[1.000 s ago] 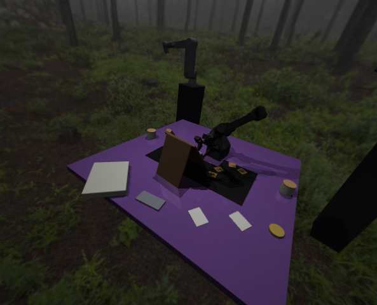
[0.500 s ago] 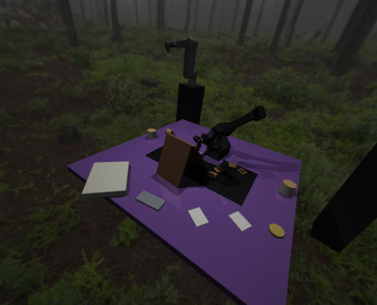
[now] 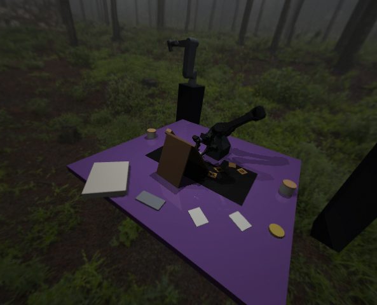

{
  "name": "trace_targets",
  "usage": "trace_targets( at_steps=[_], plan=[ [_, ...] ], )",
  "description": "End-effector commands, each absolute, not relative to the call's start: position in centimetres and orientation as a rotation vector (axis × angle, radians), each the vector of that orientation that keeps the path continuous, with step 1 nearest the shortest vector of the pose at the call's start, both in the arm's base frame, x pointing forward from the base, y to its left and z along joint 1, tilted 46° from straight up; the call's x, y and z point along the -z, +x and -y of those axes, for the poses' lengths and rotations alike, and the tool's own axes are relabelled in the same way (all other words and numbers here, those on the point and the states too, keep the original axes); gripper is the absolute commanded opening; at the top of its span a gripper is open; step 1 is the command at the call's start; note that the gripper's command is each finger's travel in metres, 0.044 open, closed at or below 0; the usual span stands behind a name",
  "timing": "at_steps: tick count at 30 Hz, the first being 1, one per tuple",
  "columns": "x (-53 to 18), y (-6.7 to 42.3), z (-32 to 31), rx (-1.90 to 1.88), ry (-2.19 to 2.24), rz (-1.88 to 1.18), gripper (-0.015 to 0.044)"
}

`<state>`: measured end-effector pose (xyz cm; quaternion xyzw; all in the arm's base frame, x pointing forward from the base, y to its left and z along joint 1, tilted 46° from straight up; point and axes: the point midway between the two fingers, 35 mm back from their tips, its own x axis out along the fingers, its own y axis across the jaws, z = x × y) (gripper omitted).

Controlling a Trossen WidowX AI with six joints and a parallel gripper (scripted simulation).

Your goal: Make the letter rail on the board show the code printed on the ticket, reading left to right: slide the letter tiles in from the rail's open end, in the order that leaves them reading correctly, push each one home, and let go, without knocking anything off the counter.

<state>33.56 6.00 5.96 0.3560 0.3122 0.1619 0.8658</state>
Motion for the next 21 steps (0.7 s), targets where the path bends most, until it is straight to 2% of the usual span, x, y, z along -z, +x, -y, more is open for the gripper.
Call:
trace_targets(
  at_steps=[1,12,21],
  plan=[
    [-5.7,33.5,-6.0,-0.342,0.746,-0.658,0.0],
    [-6.1,33.2,-5.8,-0.341,0.745,-0.658,0.0289],
    [-6.6,32.3,-5.1,-0.341,0.745,-0.658,0.0295]
  ],
)
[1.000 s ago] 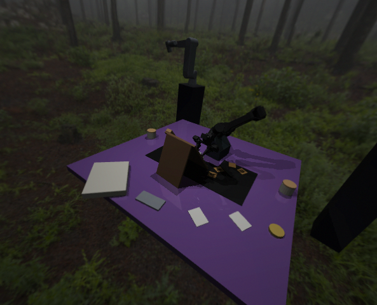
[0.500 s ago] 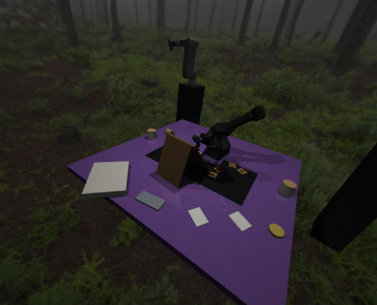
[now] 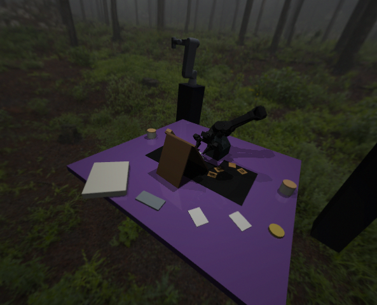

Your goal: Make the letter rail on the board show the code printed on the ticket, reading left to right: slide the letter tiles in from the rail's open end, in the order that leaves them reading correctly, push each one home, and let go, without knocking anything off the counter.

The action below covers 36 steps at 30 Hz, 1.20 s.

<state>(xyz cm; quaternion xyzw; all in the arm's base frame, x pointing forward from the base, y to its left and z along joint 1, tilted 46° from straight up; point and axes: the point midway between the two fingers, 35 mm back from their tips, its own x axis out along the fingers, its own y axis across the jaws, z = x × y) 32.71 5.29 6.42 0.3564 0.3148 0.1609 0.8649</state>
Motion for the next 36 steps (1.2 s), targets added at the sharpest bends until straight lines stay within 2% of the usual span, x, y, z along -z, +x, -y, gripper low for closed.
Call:
trace_targets(
  at_steps=[1,36],
  plan=[
    [-6.6,32.3,-5.1,-0.341,0.745,-0.658,0.0295],
    [-7.1,30.8,-3.8,-0.341,0.744,-0.659,0.0295]
  ],
)
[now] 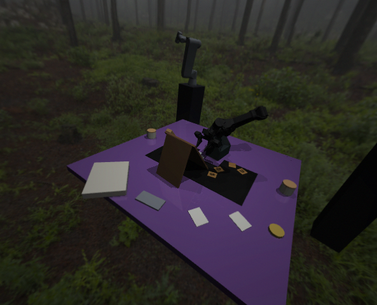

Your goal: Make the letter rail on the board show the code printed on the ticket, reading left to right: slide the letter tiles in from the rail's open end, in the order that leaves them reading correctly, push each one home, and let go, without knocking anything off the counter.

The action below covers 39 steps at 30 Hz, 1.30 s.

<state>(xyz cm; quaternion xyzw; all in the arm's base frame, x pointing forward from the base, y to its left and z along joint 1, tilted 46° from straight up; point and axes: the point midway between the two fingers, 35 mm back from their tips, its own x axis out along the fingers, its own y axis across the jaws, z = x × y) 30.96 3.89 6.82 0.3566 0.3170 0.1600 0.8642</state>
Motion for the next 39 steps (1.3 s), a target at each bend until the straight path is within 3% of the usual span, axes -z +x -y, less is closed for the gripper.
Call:
trace_targets(
  at_steps=[1,25,36,39],
  plan=[
    [-7.09,30.77,-3.81,-0.341,0.744,-0.659,0.0295],
    [-7.81,30.28,-3.61,-0.34,0.744,-0.66,0.0295],
    [-7.52,30.28,-3.56,-0.333,0.749,-0.666,0.0006],
    [-7.52,30.28,-3.56,-0.333,0.749,-0.666,0.0]
  ],
)
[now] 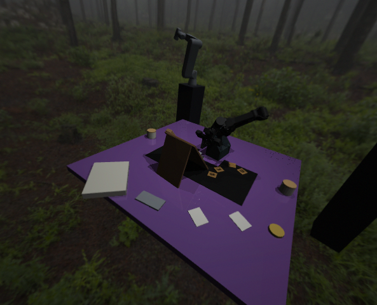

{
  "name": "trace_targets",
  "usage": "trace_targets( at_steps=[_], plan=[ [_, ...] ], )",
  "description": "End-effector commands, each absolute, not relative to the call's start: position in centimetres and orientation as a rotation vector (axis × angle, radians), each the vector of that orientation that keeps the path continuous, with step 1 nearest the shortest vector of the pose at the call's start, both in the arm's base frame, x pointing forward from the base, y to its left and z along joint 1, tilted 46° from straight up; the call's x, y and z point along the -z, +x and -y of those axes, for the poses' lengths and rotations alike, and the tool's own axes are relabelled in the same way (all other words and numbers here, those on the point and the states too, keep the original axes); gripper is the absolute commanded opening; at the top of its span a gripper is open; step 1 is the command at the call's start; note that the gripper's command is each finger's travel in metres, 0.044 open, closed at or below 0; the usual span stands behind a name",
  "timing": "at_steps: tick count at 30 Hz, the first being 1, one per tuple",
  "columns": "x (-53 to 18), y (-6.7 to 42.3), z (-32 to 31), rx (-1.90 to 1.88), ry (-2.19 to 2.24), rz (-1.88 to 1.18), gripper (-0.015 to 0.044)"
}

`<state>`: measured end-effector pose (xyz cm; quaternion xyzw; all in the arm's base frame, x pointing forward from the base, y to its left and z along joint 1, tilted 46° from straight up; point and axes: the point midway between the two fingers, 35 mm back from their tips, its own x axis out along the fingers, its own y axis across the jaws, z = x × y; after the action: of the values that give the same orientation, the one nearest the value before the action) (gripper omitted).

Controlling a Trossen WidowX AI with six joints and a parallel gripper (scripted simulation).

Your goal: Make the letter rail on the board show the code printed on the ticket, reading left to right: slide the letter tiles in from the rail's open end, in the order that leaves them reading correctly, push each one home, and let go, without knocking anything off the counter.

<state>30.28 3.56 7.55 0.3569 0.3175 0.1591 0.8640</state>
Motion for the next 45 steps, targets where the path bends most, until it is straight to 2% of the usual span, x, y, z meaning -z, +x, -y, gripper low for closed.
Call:
trace_targets(
  at_steps=[1,9,14,26,45],
  plan=[
    [-7.5,30.3,-3.6,-0.333,0.749,-0.666,0.0],
    [-7.3,31.3,-3.2,-0.335,0.719,-0.737,0.0],
    [-7.4,32.9,-2.6,-0.364,0.661,-0.905,0.0],
    [-10.6,33.0,-5.9,-0.607,0.617,-1.305,0.0],
    [-10.4,33.3,-6.0,-0.611,0.616,-1.31,0.0]
  ],
)
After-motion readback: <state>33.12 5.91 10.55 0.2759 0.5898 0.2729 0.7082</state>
